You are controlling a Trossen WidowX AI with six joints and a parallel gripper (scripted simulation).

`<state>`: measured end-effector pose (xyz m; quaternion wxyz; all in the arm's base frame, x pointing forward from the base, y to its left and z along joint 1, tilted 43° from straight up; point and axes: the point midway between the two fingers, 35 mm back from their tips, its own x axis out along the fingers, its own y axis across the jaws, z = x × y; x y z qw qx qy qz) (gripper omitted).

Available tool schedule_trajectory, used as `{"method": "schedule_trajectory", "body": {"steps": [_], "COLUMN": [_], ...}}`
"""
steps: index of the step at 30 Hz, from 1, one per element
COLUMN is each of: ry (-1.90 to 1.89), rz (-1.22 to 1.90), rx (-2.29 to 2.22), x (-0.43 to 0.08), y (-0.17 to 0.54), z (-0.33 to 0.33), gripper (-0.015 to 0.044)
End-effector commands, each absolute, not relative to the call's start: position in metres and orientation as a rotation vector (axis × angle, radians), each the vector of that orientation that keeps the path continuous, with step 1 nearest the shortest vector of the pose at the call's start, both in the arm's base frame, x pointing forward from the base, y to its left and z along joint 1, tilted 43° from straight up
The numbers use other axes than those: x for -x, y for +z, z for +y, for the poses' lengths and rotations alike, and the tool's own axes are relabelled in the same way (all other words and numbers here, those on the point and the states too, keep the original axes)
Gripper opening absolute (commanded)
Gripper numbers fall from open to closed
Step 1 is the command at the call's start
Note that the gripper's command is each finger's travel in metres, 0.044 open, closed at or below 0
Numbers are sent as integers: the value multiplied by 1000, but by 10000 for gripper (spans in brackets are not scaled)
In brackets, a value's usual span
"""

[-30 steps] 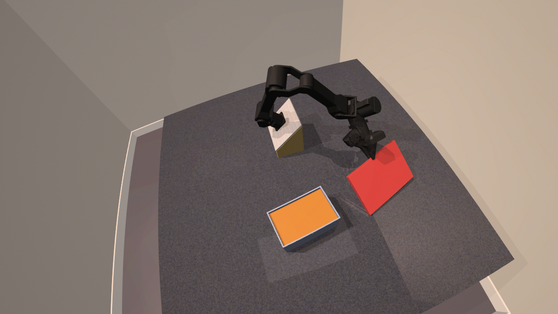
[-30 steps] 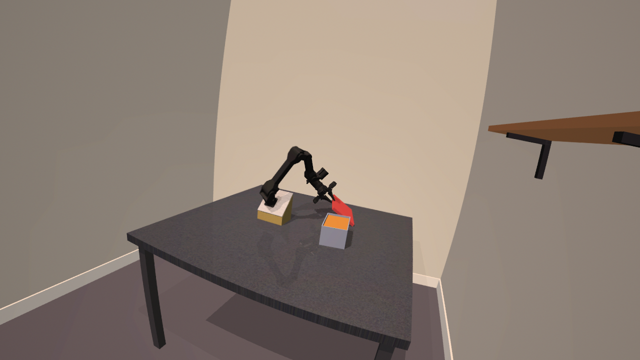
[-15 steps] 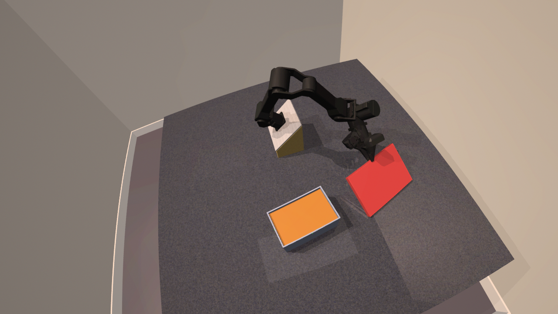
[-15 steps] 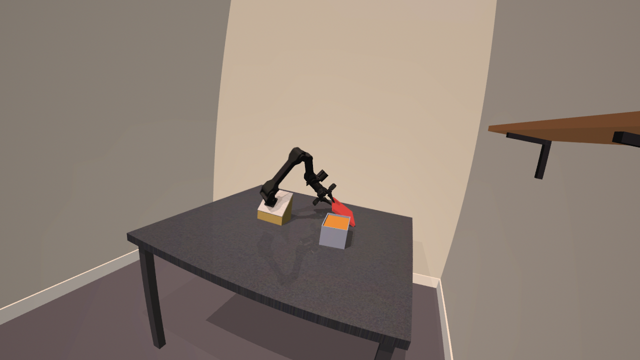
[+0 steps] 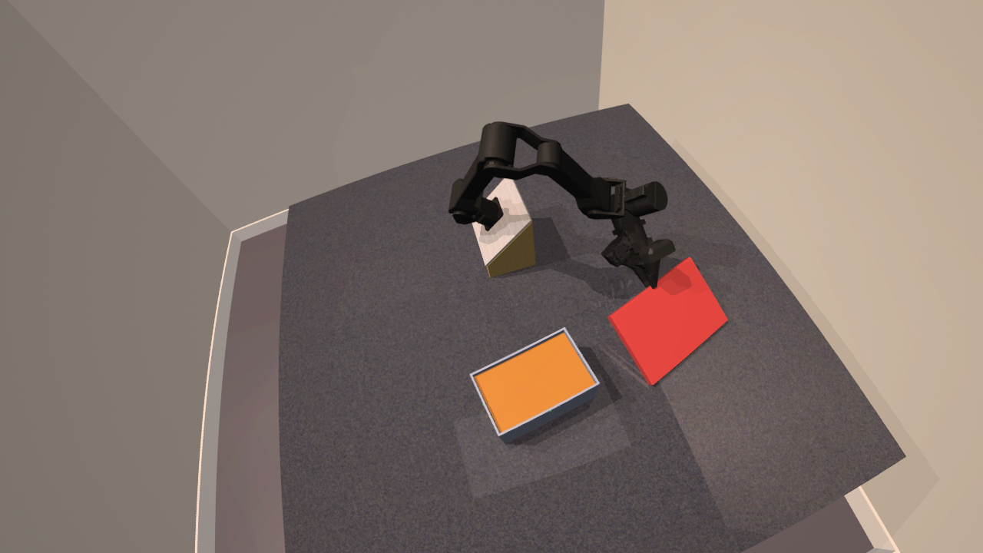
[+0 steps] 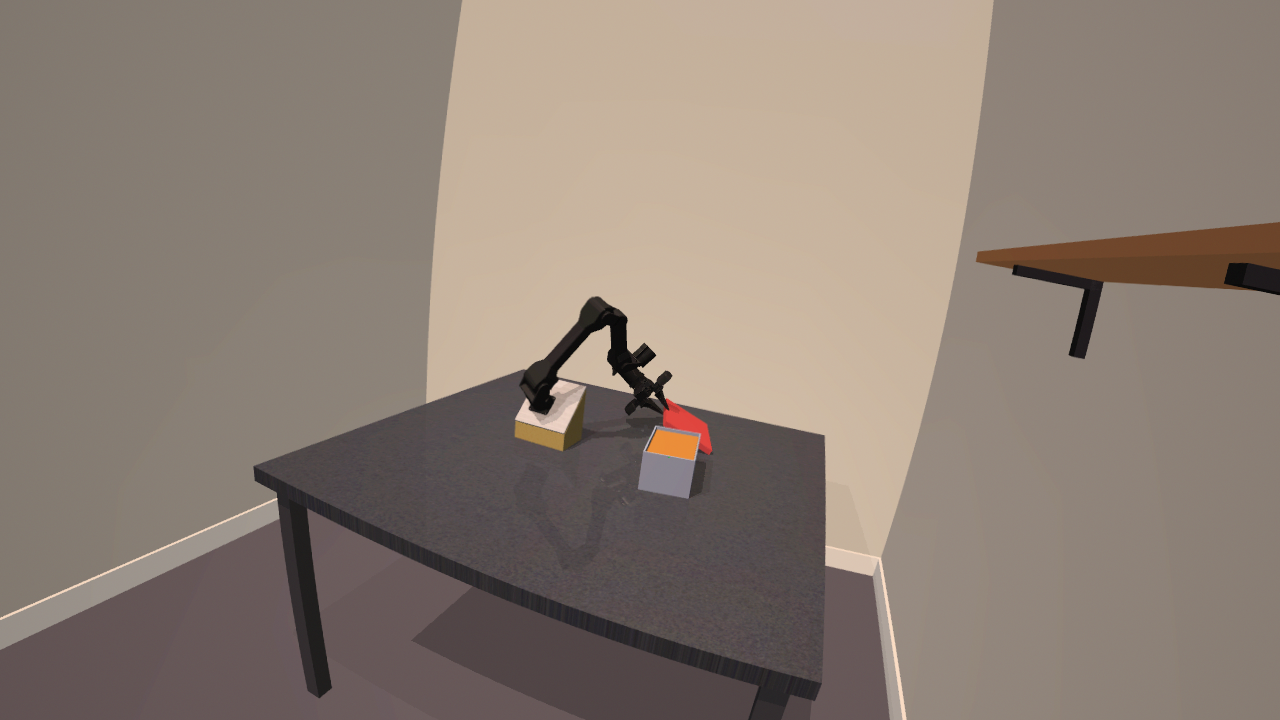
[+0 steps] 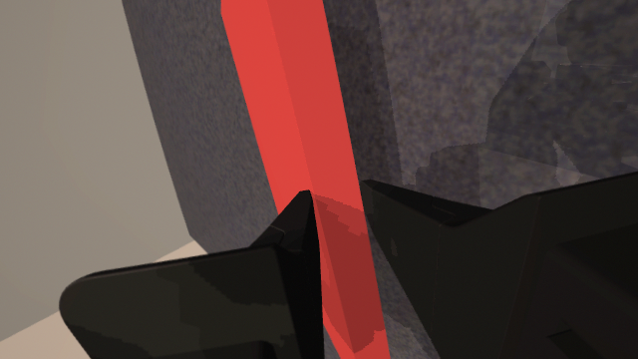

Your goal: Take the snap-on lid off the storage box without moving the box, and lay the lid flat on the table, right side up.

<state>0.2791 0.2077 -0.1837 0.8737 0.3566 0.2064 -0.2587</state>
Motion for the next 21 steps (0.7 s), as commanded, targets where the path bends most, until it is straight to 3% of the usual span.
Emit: {"method": "schedule_trajectory", "body": {"steps": [1,16,21], "ry": [-555,-555,-555], "rz": [439,438,439], "rx": [-739,-739,-739], "x": [-279,-279,-280], "y": [-190,-198,-194], "z": [200,192,196], "gripper": [0,0,131]}}
